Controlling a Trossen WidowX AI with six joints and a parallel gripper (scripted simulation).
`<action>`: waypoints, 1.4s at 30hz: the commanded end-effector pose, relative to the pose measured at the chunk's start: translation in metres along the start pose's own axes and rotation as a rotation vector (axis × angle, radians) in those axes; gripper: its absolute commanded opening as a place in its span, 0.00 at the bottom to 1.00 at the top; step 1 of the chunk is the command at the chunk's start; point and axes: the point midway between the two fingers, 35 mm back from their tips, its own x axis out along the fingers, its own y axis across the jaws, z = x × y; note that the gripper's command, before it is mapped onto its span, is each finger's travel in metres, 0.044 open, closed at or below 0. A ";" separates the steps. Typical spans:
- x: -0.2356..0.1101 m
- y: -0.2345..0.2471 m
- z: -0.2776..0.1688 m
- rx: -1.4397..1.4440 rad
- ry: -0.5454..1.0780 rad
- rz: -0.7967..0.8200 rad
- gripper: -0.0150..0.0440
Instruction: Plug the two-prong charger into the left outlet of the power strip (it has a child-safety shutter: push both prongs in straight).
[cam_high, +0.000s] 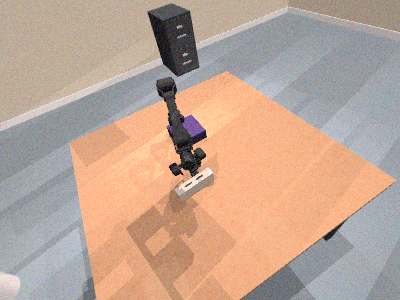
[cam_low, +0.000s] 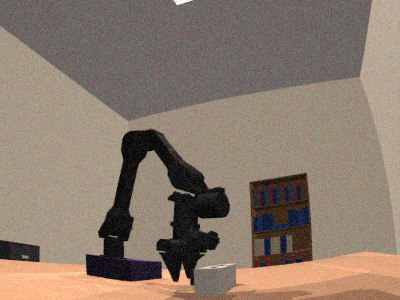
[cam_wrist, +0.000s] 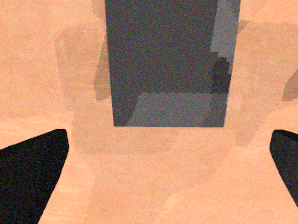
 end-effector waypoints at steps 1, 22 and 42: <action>0.001 0.000 -0.005 -0.002 -0.003 0.004 1.00; -0.021 0.000 -0.013 0.053 -0.192 -0.010 1.00; -0.076 0.002 -0.007 0.127 -0.606 -0.030 1.00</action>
